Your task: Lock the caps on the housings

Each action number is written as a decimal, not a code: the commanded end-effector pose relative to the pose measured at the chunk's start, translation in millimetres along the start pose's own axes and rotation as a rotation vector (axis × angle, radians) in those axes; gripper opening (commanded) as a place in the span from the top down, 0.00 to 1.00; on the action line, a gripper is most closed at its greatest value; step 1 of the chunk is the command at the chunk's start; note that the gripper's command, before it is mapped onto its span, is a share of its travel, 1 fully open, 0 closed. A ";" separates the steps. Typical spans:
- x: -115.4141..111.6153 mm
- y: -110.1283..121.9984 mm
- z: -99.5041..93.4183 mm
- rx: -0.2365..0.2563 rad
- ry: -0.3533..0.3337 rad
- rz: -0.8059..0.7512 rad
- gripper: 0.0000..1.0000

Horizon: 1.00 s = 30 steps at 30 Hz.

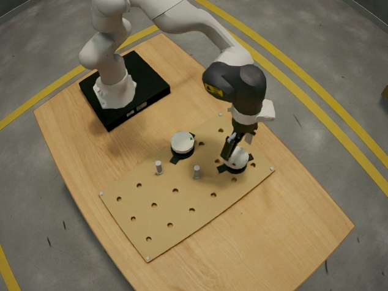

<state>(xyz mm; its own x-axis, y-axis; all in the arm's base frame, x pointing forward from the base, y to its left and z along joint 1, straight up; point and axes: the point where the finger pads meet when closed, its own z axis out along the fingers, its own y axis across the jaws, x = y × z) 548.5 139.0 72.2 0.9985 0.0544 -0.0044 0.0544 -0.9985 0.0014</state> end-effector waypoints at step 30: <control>1.1 -1.3 31.2 0.002 0.004 0.005 0.22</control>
<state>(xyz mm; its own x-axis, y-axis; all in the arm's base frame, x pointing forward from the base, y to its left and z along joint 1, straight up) 549.6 138.5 43.0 0.9988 0.0496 -0.0019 0.0496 -0.9988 0.0031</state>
